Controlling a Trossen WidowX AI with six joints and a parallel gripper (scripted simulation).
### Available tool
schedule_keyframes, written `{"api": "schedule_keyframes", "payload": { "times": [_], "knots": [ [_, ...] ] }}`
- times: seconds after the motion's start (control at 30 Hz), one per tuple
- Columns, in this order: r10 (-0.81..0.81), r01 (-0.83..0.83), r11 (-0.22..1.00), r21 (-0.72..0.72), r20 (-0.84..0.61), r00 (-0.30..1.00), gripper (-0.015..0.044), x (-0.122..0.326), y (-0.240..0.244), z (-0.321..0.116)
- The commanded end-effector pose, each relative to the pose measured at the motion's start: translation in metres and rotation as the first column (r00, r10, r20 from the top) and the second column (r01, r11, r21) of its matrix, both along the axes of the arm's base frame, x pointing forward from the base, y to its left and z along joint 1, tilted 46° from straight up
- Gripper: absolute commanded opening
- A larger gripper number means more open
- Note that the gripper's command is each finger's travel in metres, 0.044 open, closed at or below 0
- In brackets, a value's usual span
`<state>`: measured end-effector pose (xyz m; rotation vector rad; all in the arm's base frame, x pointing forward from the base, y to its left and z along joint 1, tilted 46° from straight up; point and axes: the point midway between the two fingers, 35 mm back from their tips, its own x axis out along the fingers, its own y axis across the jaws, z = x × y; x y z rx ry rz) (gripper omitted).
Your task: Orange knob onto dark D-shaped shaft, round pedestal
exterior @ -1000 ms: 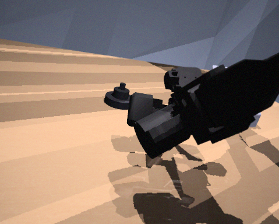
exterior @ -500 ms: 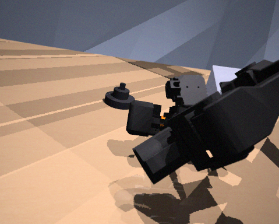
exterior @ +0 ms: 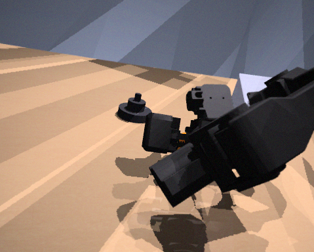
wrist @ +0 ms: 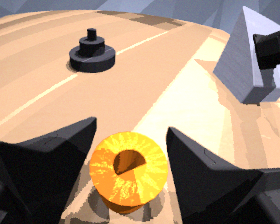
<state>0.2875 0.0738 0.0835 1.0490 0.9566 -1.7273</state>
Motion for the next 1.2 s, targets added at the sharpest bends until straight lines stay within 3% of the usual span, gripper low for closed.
{"api": "schedule_keyframes", "payload": {
  "times": [0.0,0.2,0.43,0.63,0.8,0.97,1.03,1.17],
  "knots": [
    [0.001,-0.001,1.0,0.001,0.0,1.0,0.026,0.0,0.0,0.0],
    [0.001,-0.001,1.0,0.001,0.0,1.0,0.026,0.0,0.0,0.0],
    [0.001,-0.001,1.0,0.001,0.0,1.0,0.044,0.0,0.0,0.0],
    [0.002,-0.002,1.0,0.001,0.001,1.0,0.044,0.0,-0.002,0.002],
    [0.034,-0.034,0.999,-0.001,0.013,0.999,0.044,-0.01,-0.055,0.053],
    [0.035,-0.035,0.999,-0.002,0.013,0.999,0.044,-0.01,-0.057,0.055],
    [0.015,-0.016,0.998,0.059,0.003,1.0,0.044,-0.013,-0.058,0.052],
    [-0.087,0.083,0.909,0.408,-0.011,0.996,0.044,-0.022,-0.059,0.044]
  ]
}}
